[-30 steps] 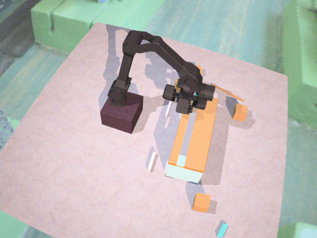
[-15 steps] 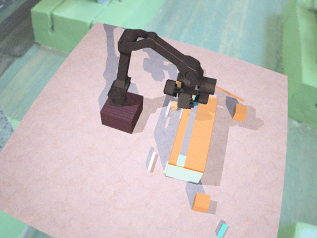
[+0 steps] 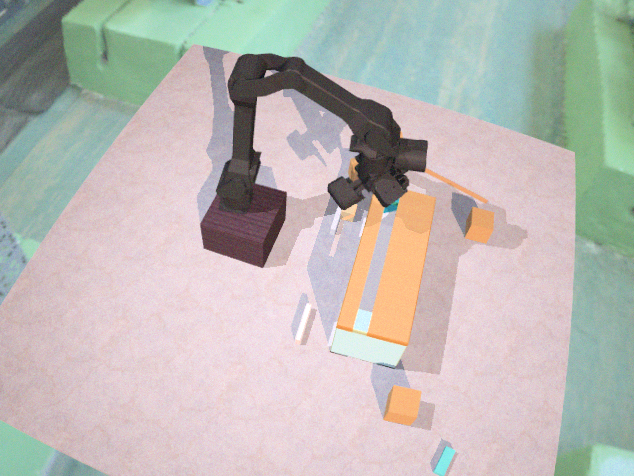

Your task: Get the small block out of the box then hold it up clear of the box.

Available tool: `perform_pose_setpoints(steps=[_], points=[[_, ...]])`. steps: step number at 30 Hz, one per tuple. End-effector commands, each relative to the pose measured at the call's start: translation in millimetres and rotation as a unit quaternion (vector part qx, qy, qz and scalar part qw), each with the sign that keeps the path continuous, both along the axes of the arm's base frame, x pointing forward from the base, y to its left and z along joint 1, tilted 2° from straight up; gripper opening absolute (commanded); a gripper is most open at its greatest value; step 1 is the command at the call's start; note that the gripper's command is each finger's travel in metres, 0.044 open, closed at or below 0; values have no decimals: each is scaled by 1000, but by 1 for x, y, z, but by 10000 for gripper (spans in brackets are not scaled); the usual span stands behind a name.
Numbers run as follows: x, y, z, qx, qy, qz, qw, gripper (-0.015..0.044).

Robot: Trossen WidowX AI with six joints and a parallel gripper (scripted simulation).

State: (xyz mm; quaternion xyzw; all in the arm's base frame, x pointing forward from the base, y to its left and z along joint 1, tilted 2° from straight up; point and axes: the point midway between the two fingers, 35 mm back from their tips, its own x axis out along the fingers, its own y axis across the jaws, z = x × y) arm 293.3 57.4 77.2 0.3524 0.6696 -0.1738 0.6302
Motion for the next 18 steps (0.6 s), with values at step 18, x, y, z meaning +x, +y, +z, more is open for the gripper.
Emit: perform_pose_setpoints(steps=[18], points=[[-22, 32, 5, -161, -178, 867, 438, 285]])
